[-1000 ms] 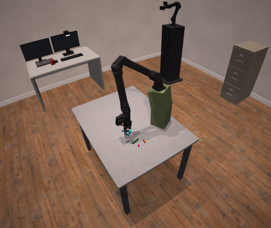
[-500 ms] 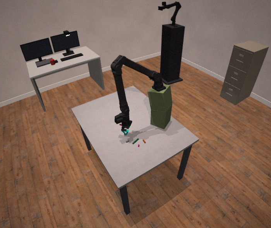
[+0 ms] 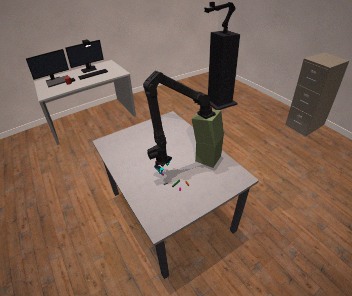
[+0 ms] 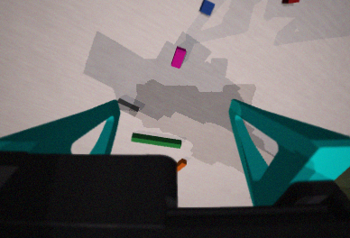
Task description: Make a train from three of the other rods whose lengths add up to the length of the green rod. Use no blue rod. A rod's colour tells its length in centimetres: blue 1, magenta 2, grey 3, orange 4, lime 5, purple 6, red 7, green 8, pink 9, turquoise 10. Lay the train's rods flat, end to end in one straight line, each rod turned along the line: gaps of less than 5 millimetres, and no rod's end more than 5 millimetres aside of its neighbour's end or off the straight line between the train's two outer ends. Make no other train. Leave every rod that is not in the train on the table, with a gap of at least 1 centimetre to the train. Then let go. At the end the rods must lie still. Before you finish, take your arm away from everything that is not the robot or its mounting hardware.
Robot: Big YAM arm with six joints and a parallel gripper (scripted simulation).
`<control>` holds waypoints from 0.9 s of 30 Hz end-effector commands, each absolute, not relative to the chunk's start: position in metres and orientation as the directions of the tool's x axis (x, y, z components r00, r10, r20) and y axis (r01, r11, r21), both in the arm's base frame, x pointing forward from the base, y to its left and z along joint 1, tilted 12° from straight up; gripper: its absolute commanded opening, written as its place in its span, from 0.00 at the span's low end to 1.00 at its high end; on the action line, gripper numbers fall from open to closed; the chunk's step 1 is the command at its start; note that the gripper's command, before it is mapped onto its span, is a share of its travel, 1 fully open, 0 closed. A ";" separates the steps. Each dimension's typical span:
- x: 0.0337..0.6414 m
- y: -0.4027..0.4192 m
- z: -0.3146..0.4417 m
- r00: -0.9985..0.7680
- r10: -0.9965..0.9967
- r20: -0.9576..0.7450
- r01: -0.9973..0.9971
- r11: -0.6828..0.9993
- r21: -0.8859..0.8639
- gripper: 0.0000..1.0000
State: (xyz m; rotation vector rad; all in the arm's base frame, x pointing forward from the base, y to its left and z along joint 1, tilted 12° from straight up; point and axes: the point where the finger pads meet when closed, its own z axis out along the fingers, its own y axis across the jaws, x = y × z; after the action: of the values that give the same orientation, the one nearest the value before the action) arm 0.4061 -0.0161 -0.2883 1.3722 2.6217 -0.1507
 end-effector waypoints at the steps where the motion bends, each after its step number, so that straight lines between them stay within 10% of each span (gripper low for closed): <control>1: 0.422 -0.026 -0.273 -0.448 0.867 -0.217 0.884 0.466 0.037 1.00; 19: 0.424 -0.039 -0.270 -0.230 0.952 -0.204 0.964 0.251 0.085 1.00; 20: 0.424 -0.039 -0.270 -0.230 0.952 -0.204 0.964 0.251 0.085 0.24; 27: 0.424 -0.039 -0.270 -0.230 0.952 -0.204 0.964 0.251 0.085 0.24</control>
State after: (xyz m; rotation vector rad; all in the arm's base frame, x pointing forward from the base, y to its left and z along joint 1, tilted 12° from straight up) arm 0.4102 -0.0333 -0.2844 1.7758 2.3509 -0.1107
